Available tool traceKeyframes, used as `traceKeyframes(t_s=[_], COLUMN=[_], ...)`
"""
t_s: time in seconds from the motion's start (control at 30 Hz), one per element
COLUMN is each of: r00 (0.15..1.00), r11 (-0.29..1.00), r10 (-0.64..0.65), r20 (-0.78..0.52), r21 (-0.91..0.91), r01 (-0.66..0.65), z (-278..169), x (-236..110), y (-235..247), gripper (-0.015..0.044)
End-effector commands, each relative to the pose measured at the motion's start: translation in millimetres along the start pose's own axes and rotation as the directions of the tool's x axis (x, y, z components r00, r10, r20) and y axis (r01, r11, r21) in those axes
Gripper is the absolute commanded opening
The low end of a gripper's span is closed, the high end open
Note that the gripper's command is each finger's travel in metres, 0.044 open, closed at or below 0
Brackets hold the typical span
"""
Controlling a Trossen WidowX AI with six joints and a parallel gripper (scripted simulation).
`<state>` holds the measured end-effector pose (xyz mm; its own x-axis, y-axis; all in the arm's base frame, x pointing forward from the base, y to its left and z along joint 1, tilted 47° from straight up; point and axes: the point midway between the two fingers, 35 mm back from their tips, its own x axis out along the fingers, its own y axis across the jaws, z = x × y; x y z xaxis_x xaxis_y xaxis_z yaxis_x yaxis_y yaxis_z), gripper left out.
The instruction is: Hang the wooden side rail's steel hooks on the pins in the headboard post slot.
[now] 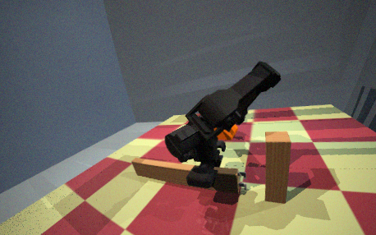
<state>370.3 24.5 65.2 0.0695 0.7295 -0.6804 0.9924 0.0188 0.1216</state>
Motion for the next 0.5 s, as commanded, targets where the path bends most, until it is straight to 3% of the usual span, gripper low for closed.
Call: traceKeyframes(t_s=[0.0, 0.47], r00=[1.0, 1.0], r11=[1.0, 1.0], r10=[0.0, 0.009], r20=[0.0, 0.0], r21=[0.0, -0.028], r01=[0.0, -0.009], z=[0.0, 0.0], x=[-0.1, -1.0], y=[-0.2, -0.2], gripper=[0.0, 0.0])
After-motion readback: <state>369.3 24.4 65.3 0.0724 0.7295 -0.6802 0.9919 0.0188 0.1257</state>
